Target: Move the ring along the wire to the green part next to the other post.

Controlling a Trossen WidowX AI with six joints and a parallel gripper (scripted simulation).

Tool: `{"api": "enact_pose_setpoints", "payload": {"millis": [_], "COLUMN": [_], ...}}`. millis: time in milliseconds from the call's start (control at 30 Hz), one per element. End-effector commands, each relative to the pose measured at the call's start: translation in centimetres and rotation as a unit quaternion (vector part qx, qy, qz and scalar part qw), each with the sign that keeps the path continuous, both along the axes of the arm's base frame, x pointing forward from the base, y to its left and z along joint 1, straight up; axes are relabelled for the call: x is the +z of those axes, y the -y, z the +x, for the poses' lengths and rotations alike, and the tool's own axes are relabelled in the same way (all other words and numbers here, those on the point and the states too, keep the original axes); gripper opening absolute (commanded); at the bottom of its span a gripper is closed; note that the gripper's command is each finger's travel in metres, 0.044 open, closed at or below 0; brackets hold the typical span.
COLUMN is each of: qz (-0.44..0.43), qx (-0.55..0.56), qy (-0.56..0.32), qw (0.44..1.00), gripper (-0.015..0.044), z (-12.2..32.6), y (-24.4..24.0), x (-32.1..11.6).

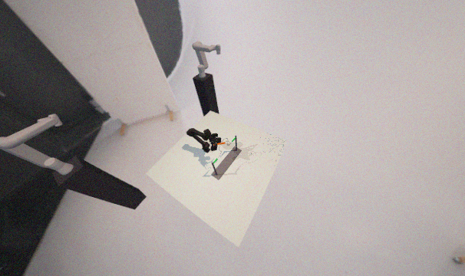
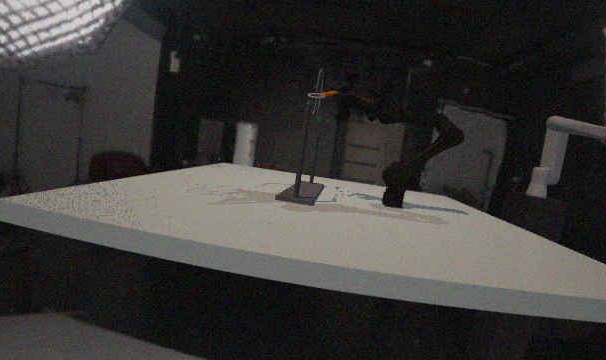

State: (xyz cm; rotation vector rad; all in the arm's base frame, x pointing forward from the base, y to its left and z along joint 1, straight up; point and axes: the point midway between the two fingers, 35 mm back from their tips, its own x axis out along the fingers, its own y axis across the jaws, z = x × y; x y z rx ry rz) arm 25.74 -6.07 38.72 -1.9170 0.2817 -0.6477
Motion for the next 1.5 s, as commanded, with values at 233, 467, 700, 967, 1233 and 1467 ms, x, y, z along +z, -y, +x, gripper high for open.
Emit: {"api": "enact_pose_setpoints", "payload": {"millis": [233,467,700,967,1233,1467], "qz": [0.05,0.104,0.171,0.254,0.335,0.398], "qx": [0.002,0.002,0.003,0.004,0.004,0.005], "qy": [0.003,0.007,0.011,0.017,0.022,0.026], "qw": [0.999,0.995,0.985,0.967,0.942,0.917], "gripper": [-0.015,-0.015,-0.015,-0.015,-0.015,-0.015], "z": [0.0,0.0,0.0,0.1,0.1,0.2], "y": [0.8,1.2,1.5,1.3,0.8,0.0], "x": [-2.3,-4.0,-6.1,-8.8,-11.3,-13.2]}}
